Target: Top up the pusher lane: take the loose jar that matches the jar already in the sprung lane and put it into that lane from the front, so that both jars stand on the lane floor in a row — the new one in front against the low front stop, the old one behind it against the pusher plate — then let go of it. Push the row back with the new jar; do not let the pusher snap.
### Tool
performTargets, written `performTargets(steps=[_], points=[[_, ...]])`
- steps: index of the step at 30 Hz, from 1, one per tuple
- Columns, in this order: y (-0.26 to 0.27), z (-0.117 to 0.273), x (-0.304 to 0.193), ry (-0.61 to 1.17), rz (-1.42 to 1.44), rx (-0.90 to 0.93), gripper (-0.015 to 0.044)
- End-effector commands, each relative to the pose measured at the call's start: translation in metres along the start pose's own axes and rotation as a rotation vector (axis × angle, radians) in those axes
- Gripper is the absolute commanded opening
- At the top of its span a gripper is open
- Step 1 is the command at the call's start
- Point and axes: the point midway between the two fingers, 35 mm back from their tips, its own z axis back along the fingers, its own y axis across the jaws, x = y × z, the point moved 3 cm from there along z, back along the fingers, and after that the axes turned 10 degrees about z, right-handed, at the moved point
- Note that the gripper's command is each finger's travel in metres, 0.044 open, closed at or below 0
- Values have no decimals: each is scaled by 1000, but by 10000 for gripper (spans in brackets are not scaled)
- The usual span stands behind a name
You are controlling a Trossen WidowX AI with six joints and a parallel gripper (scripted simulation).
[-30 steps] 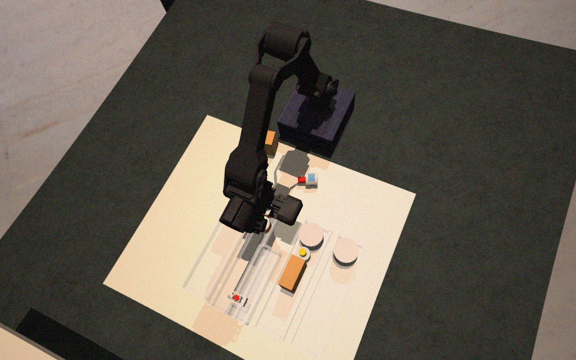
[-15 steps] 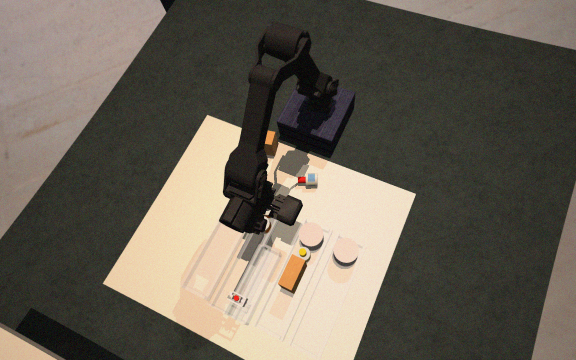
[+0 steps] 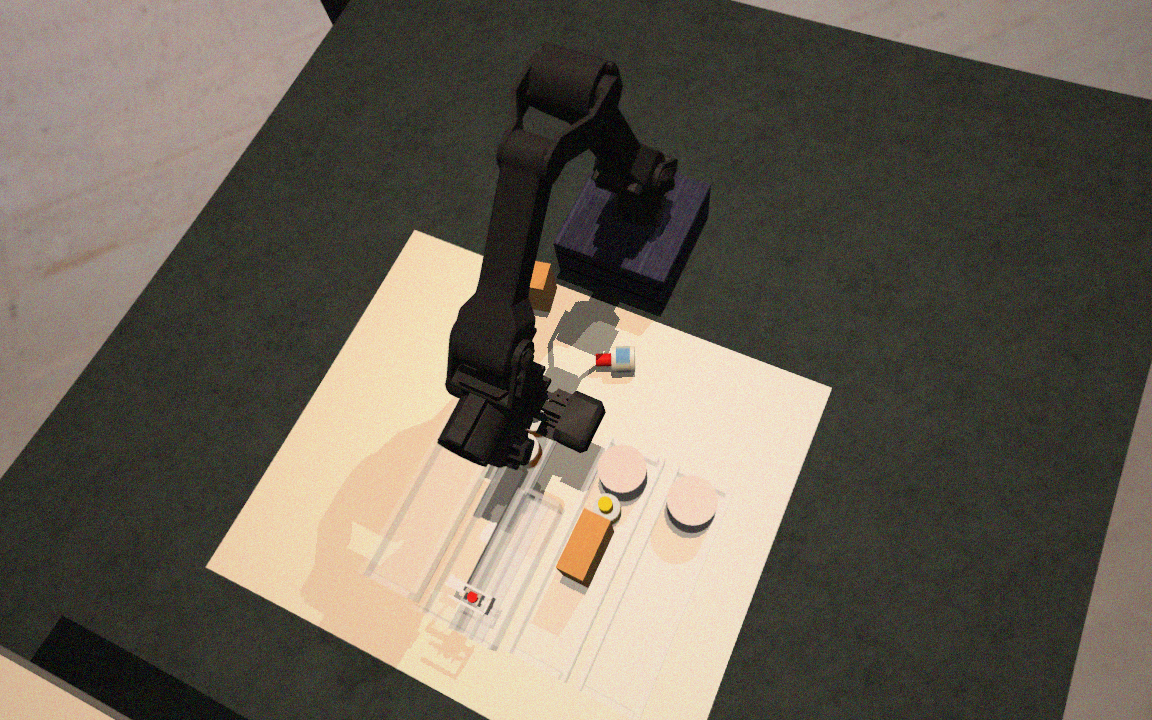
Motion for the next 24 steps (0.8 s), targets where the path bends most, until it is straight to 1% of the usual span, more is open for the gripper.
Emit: performTargets(steps=[1,24], points=[[-2,3,7,-29,1,-10,0],[-2,3,9,-30,1,-10,0]])
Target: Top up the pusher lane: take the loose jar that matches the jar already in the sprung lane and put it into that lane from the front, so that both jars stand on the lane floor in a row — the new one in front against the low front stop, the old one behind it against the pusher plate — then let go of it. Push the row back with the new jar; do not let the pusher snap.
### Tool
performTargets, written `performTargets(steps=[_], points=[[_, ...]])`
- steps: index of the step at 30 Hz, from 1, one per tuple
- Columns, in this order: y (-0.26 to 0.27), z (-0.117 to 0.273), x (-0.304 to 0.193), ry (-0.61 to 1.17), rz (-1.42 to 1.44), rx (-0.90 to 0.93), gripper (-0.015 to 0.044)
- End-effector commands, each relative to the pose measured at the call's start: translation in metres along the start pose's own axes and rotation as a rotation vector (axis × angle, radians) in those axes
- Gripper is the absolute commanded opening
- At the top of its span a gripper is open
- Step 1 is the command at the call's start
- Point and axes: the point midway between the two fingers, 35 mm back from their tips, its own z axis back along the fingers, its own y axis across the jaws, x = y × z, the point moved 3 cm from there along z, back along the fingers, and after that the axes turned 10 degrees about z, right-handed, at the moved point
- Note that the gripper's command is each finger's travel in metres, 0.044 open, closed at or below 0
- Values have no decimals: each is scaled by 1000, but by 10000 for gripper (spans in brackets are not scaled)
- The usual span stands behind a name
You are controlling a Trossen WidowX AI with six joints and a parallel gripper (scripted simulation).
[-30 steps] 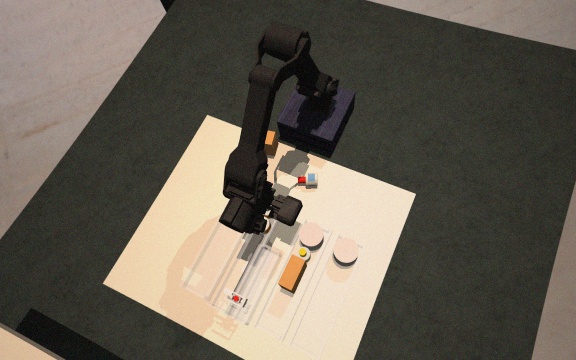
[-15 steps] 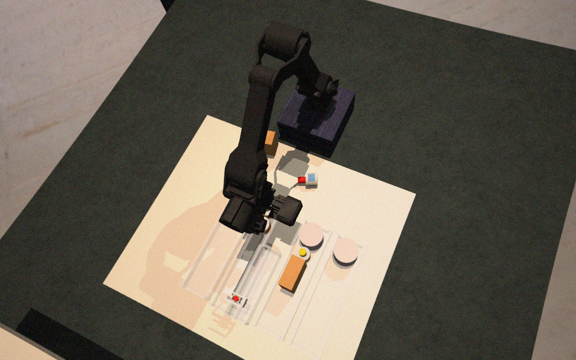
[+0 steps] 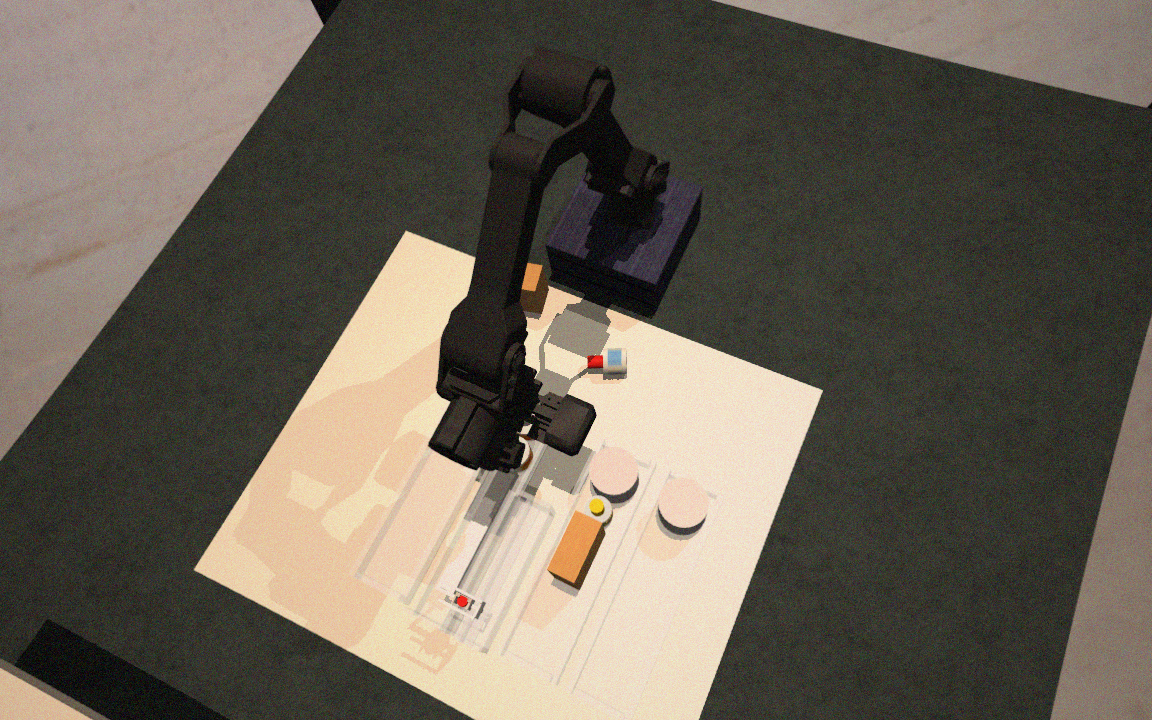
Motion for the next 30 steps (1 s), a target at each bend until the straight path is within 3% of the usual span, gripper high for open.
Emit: performTargets(steps=[1,30], points=[[-2,3,7,-28,1,-10,0],[-2,-1,9,-28,1,-10,0]])
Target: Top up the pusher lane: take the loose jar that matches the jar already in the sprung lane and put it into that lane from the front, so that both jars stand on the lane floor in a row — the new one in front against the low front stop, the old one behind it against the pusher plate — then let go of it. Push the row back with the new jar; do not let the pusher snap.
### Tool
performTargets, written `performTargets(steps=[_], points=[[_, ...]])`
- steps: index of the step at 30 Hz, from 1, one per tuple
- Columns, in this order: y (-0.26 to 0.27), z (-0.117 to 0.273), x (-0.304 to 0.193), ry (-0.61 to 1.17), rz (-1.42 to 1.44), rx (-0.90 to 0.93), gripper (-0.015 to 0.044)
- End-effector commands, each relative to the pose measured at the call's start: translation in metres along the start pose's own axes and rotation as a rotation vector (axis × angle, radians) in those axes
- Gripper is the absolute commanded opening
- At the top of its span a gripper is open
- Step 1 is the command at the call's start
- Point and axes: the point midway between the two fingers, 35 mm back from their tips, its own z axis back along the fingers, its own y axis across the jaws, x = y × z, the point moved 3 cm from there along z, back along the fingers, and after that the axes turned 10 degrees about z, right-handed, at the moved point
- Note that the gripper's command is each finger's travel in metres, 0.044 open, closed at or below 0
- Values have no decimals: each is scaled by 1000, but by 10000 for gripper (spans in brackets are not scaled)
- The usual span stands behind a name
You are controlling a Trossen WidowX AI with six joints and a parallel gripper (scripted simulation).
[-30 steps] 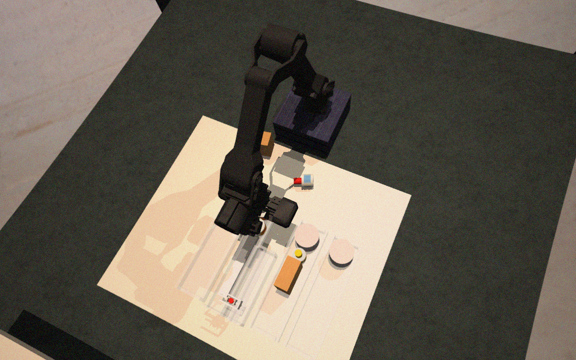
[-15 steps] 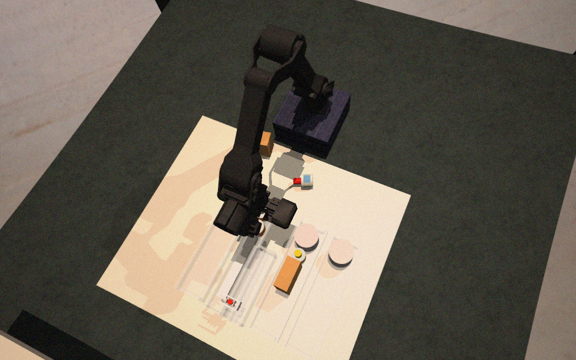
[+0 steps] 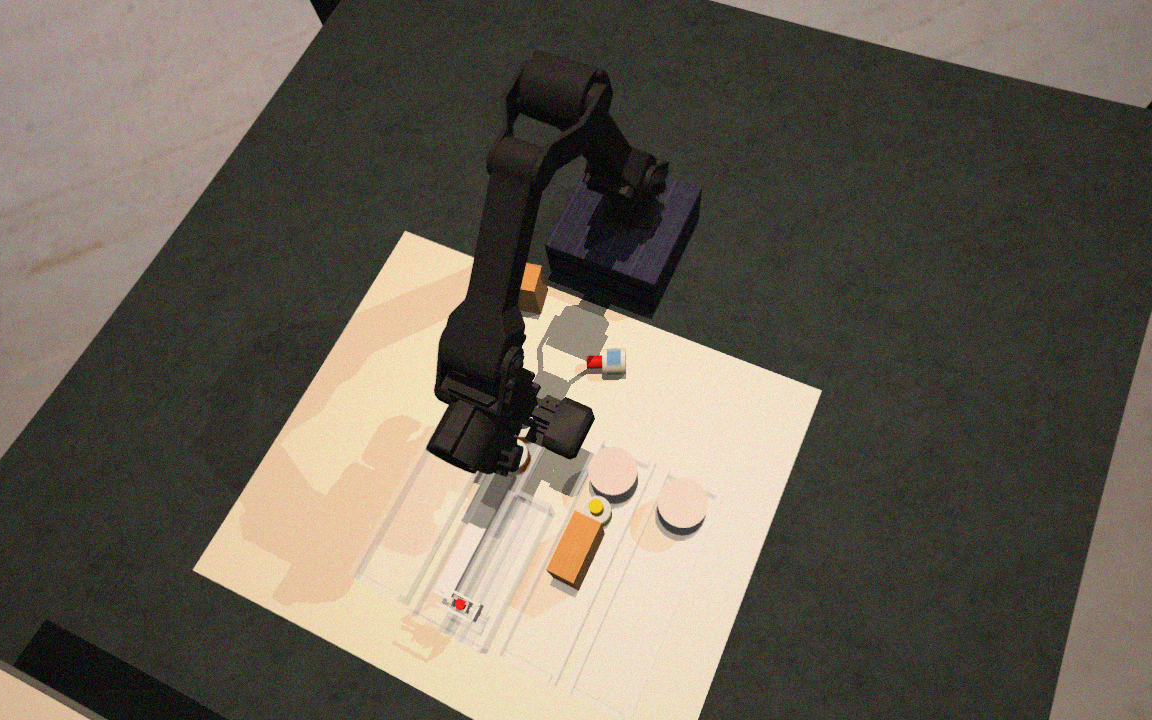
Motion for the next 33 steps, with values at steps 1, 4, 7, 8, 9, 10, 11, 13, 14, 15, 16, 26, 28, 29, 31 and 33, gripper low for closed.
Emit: performTargets(steps=[1,4,7,8,9,10,11,13,14,15,16,26,28,29,31,33], points=[[-2,0,6,-27,1,-9,0],[-2,-1,6,-27,1,-9,0],[-2,-2,6,-27,1,-9,0],[-2,-2,6,-27,1,-9,0],[-2,-2,6,-27,1,-9,0],[-2,-2,6,-27,1,-9,0],[-2,-3,6,-27,1,-9,0],[-2,-3,6,-27,1,-9,0],[-2,-4,6,-27,1,-9,0],[-2,-4,6,-27,1,-9,0],[-2,-4,6,-27,1,-9,0],[-2,-8,6,-27,1,-9,0],[-2,-8,6,-27,1,-9,0],[-2,-8,6,-27,1,-9,0],[-2,-9,6,-27,1,-9,0],[-2,-10,6,-27,1,-9,0]])
